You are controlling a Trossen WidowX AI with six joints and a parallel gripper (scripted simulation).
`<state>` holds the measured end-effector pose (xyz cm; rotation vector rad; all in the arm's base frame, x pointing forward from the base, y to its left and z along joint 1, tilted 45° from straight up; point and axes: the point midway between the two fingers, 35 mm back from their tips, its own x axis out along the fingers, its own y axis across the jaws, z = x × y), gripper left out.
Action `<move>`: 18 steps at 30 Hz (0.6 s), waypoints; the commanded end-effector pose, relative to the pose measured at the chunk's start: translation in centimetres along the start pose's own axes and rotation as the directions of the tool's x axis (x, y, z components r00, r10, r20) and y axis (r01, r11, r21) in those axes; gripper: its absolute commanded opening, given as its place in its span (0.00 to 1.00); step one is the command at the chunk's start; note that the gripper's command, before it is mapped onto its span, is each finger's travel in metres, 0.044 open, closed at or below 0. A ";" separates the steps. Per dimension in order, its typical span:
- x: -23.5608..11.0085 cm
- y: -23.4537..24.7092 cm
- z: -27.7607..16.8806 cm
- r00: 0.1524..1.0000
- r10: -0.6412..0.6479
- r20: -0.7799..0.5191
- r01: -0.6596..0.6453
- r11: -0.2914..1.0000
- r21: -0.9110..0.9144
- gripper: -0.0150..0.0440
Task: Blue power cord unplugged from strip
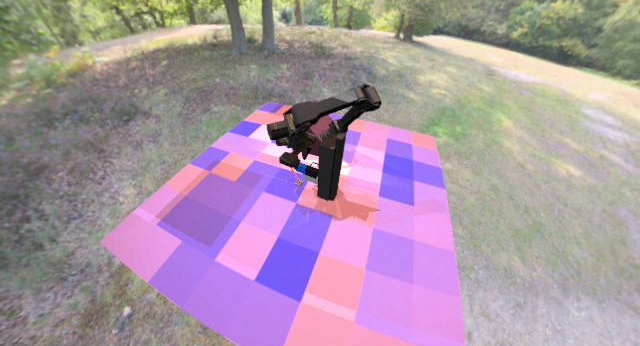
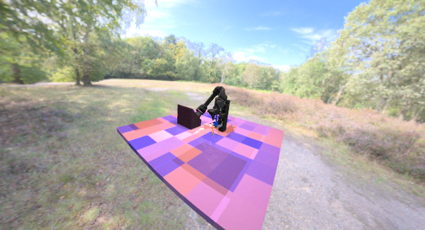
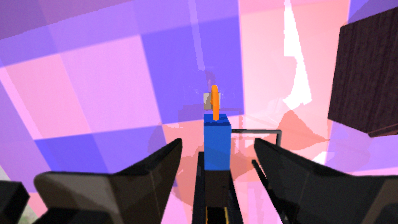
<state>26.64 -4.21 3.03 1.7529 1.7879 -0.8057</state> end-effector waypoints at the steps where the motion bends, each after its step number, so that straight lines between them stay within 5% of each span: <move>1: -0.3 0.1 1.3 1.000 0.003 0.001 -0.003 1.000 0.000 0.97; 6: -1.2 0.0 5.8 1.000 0.003 0.002 -0.003 1.000 0.000 1.00; 18: -1.2 0.0 5.9 1.000 0.003 0.002 -0.003 1.000 0.000 1.00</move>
